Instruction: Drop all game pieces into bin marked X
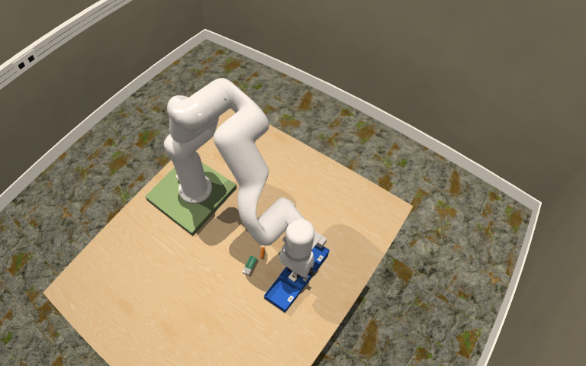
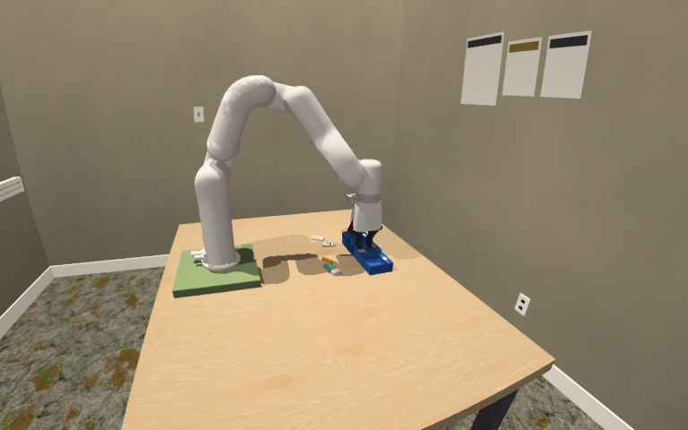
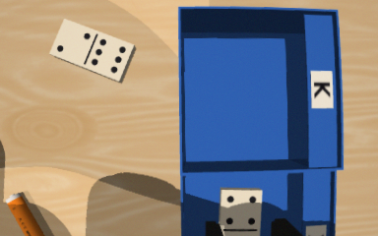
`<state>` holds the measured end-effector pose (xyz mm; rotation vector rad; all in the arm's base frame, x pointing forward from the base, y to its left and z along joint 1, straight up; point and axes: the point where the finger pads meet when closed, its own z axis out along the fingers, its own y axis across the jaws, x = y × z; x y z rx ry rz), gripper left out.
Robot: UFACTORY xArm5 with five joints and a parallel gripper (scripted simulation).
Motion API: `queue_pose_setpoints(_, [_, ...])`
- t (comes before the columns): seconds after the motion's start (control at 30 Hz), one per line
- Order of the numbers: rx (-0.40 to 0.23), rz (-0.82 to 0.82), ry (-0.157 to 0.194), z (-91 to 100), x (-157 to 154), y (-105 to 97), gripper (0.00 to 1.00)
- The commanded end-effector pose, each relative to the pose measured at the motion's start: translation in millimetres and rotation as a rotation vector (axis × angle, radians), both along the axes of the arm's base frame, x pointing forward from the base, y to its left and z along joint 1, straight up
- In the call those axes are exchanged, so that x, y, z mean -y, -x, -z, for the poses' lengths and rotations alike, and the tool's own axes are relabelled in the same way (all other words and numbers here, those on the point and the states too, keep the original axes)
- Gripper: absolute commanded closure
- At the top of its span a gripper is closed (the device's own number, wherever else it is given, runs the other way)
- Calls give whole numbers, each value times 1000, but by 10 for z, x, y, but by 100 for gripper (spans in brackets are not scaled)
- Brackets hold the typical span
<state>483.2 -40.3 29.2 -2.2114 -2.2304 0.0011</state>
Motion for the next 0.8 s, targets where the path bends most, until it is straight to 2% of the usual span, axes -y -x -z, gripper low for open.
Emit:
queue_pose_setpoints(0.0, [4, 0, 0, -78, 1, -14, 67])
queue_pose_setpoints(0.1, [4, 0, 0, -91, 1, -14, 67])
queue_pose_setpoints(0.27, [4, 0, 0, -339, -1, -13, 67])
queue_pose_setpoints(0.57, [4, 0, 0, -339, -2, -13, 67])
queue_pose_setpoints(0.6, [4, -50, 0, -339, -72, 32, 58])
queue_pose_setpoints(0.67, [4, -50, 0, -339, -72, 32, 58])
queue_pose_setpoints(0.77, [3, -198, 0, -338, -282, 167, 58])
